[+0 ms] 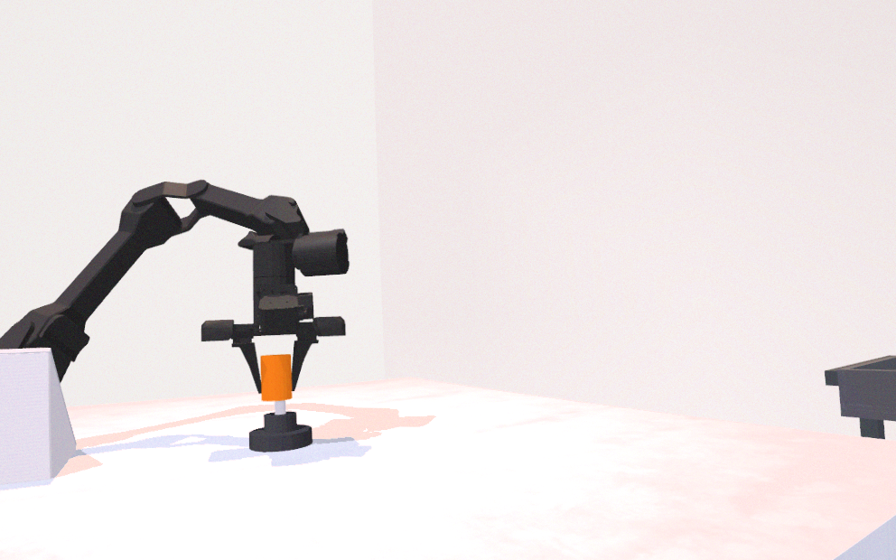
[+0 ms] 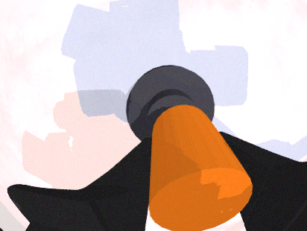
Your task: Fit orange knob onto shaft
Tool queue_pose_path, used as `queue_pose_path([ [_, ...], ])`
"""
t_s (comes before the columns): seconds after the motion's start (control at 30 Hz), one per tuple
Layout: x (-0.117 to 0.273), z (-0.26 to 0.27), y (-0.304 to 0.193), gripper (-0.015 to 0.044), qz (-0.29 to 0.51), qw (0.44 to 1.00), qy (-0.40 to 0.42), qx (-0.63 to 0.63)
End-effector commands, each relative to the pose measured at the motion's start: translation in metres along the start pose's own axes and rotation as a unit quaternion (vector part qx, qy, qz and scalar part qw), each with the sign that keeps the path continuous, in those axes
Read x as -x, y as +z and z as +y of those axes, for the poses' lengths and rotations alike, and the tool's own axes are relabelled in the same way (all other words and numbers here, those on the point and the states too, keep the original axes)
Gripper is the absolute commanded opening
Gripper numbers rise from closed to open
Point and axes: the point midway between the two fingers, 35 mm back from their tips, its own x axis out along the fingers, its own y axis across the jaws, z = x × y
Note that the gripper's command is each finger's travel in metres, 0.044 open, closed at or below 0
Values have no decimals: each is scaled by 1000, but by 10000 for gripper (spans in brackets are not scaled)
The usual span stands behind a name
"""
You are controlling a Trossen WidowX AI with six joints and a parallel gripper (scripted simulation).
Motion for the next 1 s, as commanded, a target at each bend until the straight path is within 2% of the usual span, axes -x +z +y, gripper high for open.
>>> queue_pose_path([
  [0.0,0,1,0,0,2,1000,2,1],
  [0.97,-1,3,-1,0,2,1000,2,1],
])
